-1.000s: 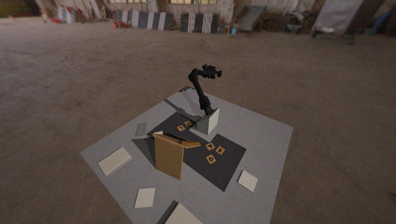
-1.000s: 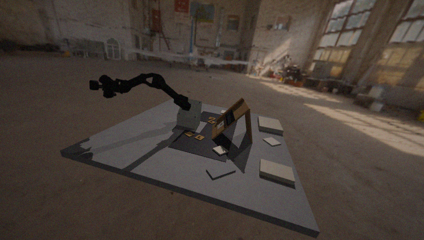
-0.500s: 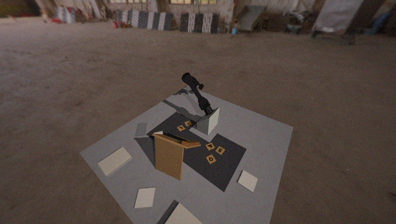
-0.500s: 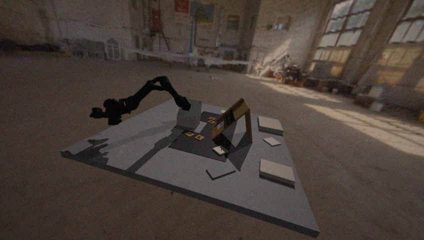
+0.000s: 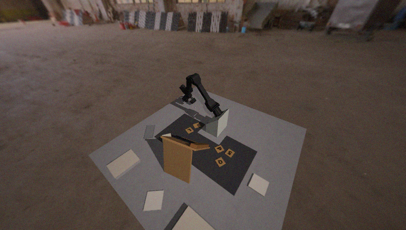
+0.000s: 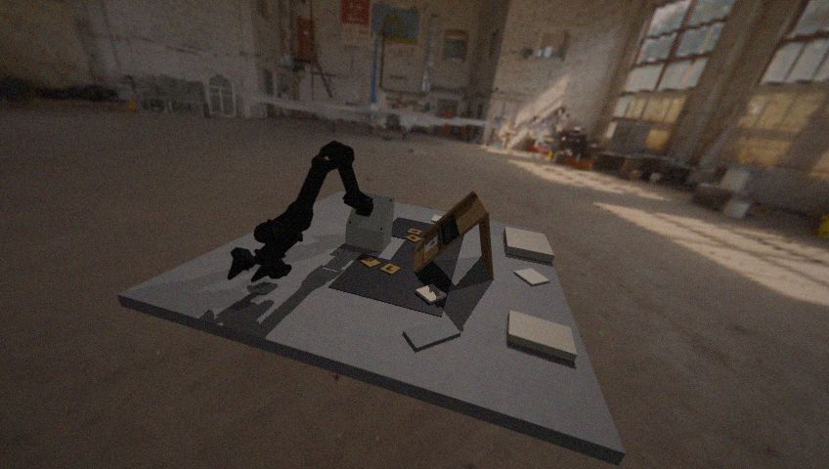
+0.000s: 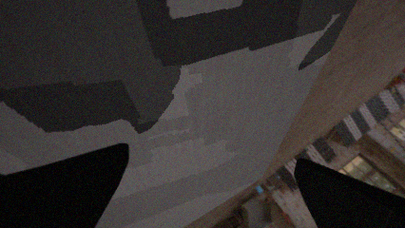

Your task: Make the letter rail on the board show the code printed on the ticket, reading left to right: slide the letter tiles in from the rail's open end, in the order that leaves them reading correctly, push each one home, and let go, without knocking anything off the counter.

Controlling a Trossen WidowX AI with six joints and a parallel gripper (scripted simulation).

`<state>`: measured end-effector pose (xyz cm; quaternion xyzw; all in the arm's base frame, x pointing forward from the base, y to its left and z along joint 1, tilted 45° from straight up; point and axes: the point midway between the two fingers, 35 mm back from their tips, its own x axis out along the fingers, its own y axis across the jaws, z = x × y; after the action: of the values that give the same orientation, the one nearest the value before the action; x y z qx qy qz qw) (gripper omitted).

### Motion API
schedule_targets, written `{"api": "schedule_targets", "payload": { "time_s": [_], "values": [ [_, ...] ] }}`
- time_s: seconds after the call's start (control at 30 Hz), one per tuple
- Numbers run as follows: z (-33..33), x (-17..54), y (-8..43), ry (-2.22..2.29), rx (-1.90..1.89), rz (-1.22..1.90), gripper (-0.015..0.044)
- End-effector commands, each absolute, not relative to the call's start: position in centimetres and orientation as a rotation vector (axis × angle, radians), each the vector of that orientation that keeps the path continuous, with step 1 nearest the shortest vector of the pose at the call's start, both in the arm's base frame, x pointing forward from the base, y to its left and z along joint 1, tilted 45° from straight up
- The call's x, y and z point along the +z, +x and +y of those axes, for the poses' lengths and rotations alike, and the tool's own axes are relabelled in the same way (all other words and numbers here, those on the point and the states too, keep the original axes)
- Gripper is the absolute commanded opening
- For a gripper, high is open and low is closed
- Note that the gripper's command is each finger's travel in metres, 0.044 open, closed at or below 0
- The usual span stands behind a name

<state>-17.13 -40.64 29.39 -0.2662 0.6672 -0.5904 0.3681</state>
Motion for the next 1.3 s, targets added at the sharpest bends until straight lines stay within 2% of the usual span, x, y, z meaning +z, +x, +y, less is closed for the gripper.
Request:
{"api": "schedule_targets", "payload": {
  "time_s": [0.0, 0.33, 0.67, 0.97, 1.27],
  "values": [
    [-40.7, 28.6, -10.5, -0.717, -1.470, 1.552, 0.0440],
    [-36.6, 24.5, 5.9, -0.771, -1.200, 1.227, 0.0440],
    [-26.0, 18.6, 18.2, -0.768, -0.833, 0.974, 0.0440],
    [-14.5, 12.8, 22.8, -0.745, -0.487, 0.819, 0.0440],
    [-4.3, 6.8, 22.2, -0.724, -0.149, 0.720, 0.0440]
  ]
}}
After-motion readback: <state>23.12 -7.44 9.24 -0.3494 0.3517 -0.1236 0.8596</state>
